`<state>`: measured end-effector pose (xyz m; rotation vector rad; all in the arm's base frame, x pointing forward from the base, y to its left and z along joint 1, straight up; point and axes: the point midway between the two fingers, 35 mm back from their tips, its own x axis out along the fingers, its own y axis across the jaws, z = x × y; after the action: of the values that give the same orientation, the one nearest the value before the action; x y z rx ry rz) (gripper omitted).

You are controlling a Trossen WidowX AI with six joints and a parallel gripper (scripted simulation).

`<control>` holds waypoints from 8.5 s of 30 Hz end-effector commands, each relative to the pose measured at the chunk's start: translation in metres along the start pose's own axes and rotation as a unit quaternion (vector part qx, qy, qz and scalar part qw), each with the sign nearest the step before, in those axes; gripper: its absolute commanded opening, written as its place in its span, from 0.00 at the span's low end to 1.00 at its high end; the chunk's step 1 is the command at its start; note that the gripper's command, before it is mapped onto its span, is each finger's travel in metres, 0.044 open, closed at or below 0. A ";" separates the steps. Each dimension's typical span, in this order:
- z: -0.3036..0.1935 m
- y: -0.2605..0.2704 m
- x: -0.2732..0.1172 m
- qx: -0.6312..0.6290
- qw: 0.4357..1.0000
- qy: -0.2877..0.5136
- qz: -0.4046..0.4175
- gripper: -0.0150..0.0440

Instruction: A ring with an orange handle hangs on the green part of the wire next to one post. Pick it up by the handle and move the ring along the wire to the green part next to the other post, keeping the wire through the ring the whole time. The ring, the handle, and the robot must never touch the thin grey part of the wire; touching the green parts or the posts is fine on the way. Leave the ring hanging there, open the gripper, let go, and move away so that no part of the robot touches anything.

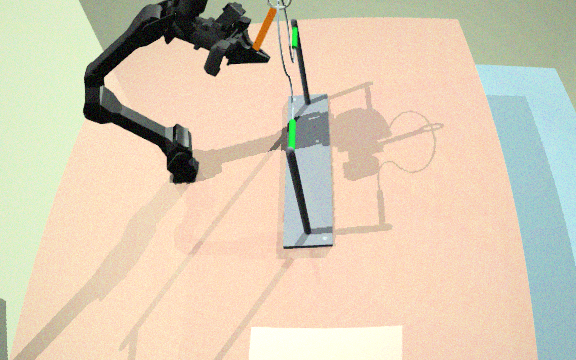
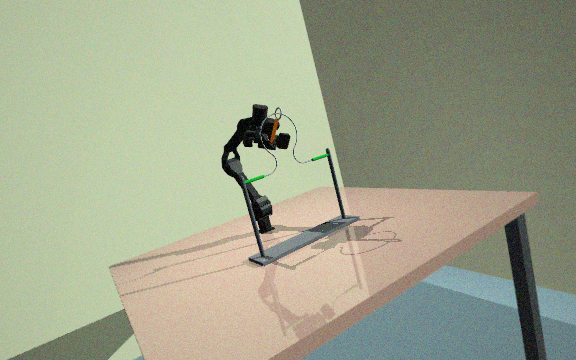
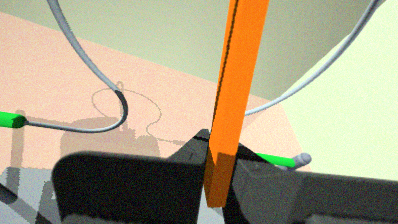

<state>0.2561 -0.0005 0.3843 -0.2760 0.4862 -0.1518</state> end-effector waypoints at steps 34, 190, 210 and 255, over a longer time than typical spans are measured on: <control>0.002 -0.015 0.001 -0.199 0.973 -0.027 -0.116 0.00; -0.030 -0.050 0.024 -0.603 0.711 -0.075 -0.353 0.00; -0.092 -0.027 0.057 -0.433 0.863 -0.052 -0.255 0.00; -0.159 0.113 0.078 0.008 1.000 0.006 0.004 0.00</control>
<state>0.2568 0.0471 0.1814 -0.3103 0.4962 -0.1634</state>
